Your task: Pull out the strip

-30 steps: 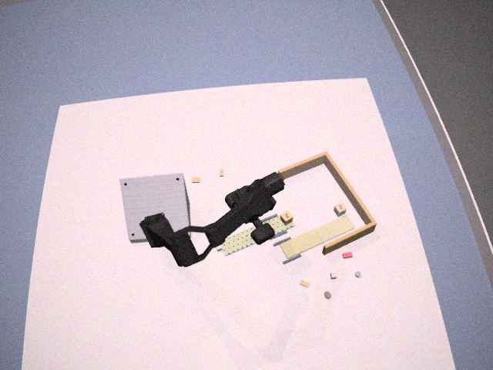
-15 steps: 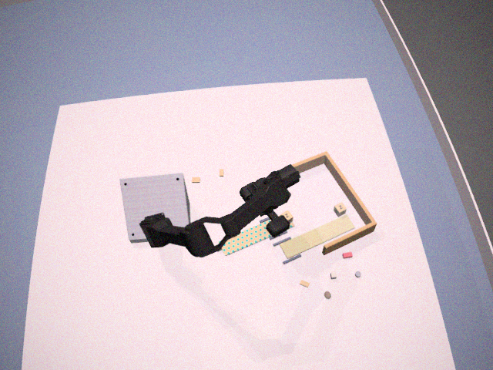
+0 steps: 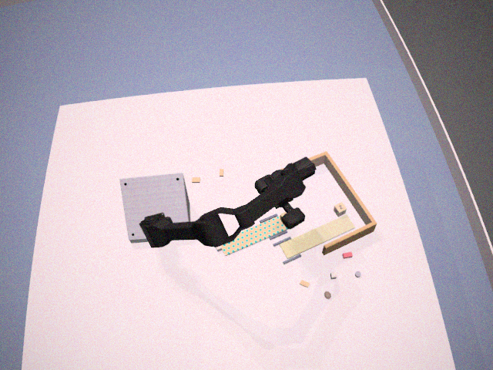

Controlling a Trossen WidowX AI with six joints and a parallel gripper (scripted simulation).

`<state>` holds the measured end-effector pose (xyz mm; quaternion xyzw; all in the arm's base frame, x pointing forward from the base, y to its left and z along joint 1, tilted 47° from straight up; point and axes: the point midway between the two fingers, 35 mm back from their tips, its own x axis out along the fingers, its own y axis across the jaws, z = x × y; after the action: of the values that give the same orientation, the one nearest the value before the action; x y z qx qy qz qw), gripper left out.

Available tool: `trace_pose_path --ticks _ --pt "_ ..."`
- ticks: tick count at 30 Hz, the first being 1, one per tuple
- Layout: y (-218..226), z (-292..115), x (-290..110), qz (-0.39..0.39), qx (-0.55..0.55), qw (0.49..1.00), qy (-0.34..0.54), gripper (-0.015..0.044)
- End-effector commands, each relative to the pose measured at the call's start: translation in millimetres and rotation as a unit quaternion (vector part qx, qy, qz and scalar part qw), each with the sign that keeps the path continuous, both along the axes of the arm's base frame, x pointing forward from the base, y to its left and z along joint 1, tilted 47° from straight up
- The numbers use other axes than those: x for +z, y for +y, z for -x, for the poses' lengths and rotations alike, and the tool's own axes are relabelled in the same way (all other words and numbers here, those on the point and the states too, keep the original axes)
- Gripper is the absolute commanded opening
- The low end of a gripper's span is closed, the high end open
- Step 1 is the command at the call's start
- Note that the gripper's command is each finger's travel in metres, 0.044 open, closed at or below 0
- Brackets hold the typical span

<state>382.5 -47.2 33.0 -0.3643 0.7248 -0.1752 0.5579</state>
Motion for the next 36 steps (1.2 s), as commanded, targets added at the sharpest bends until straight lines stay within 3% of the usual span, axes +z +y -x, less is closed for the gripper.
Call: trace_pose_path --ticks 1,7,15,36 --pt "3.2 -15.3 -1.2 -0.003 0.0 1.0 -0.001 0.044" --pt "6.1 -30.4 -2.5 -0.003 0.0 1.0 -0.002 0.044" --pt "-1.2 -30.0 -9.7 -0.003 0.0 1.0 -0.002 0.025" --pt "-26.4 -26.4 -32.7 -0.002 0.0 1.0 -0.002 0.025"
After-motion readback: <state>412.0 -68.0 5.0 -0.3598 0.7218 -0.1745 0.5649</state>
